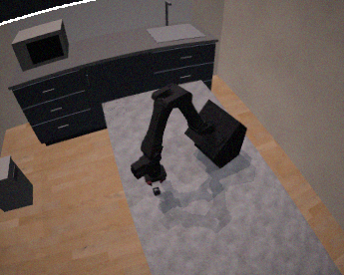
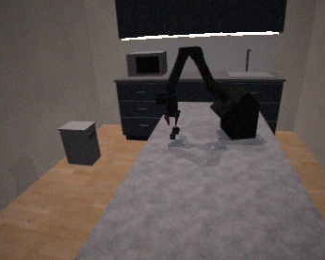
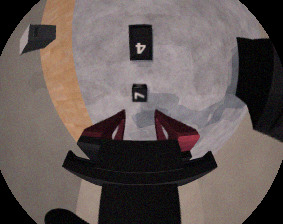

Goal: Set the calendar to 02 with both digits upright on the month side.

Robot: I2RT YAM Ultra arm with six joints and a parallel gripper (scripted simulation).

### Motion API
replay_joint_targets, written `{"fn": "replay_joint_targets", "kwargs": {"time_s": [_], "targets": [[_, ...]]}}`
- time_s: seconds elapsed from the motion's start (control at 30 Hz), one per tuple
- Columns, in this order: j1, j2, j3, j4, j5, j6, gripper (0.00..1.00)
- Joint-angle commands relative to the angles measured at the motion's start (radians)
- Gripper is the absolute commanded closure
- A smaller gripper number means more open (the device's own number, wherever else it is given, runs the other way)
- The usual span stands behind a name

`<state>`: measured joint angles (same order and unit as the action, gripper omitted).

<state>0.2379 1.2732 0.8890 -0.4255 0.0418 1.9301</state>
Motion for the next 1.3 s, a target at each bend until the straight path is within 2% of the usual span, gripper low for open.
{"fn": "replay_joint_targets", "kwargs": {"time_s": [0.0,0.8,1.27], "targets": [[0.000,-0.005,0.004,0.001,0.008,0.001,0.53],[0.000,0.000,0.004,0.007,0.008,0.000,0.53],[-0.002,0.049,-0.003,0.061,0.007,-0.001,0.53]]}}
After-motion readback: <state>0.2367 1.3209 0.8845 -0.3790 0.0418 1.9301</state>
